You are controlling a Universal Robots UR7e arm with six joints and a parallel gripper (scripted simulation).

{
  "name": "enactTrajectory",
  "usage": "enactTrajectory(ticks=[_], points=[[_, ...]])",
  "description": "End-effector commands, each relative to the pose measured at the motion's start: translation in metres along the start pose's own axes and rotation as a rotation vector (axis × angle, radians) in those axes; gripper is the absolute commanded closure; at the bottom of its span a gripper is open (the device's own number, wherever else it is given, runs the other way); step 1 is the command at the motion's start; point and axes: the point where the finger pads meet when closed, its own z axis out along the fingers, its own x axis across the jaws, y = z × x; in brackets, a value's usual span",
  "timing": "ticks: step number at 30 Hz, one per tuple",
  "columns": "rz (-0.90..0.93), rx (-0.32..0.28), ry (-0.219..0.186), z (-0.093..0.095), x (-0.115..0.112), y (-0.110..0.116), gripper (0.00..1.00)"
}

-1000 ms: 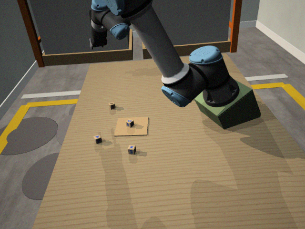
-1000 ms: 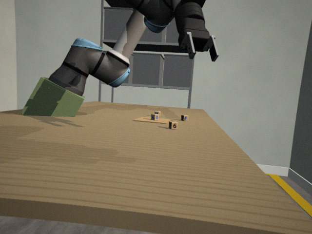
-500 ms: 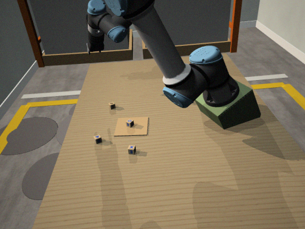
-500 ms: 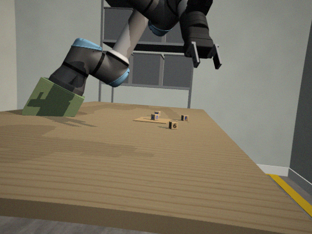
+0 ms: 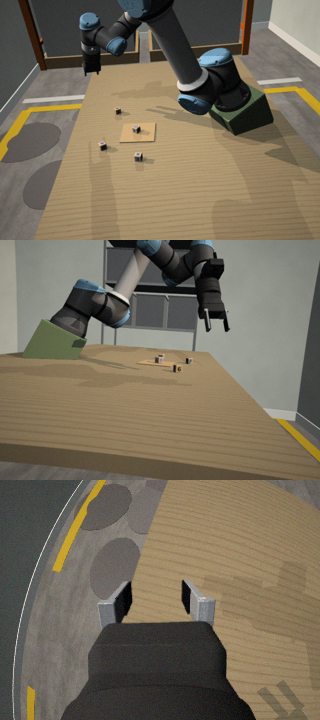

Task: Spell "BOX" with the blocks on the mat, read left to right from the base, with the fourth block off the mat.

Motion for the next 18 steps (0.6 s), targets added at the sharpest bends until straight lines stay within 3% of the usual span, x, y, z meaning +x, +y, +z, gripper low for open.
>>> enactTrajectory(ticks=[1,12,14,18], points=[[0.037,-0.045,0.009,-0.008,-0.019,0.056,0.0],[0.126,-0.148,0.062,-0.05,-0.042,0.217,0.0],[0.126,-0.148,0.062,-0.05,-0.042,0.217,0.0],[0.153,-0.173,0.085,-0.072,-0.038,0.273,0.0]])
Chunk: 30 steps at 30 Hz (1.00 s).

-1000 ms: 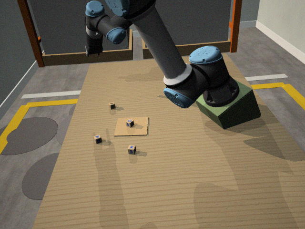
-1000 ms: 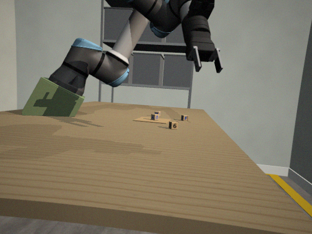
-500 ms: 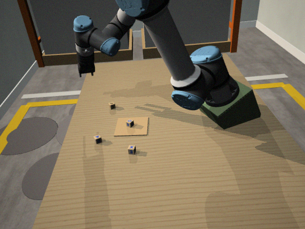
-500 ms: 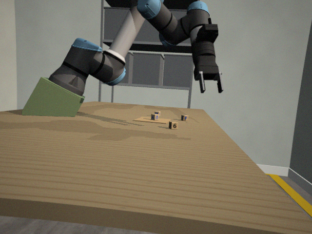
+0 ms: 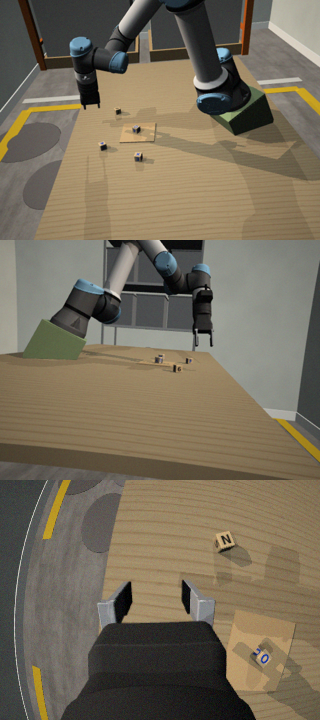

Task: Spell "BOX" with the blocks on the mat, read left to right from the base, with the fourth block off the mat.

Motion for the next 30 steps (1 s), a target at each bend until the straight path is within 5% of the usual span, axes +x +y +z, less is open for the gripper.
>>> enactTrajectory(ticks=[1,11,23,30], points=[[0.033,-0.027,0.026,-0.016,0.015,0.066,0.0],[0.083,-0.053,0.072,-0.054,0.066,0.175,0.0],[0.113,-0.053,0.092,-0.086,0.115,0.236,0.0],[0.121,-0.051,0.095,-0.097,0.132,0.252,0.0]])
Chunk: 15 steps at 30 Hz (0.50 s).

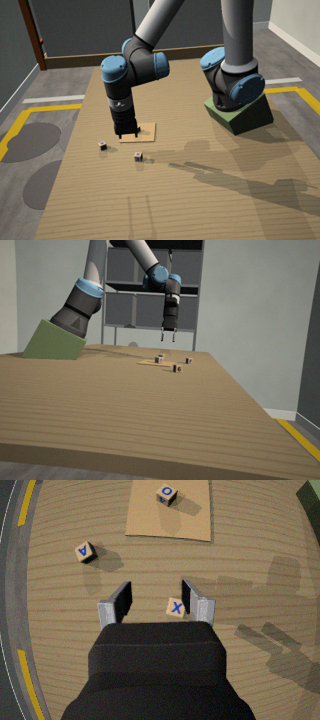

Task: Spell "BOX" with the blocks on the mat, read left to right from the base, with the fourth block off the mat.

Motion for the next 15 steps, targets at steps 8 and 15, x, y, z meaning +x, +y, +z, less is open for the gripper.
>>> enactTrajectory(ticks=[8,15], points=[[0.011,0.003,0.0,-0.011,0.025,0.017,0.0],[0.013,0.003,0.0,-0.012,0.028,0.018,0.0]])
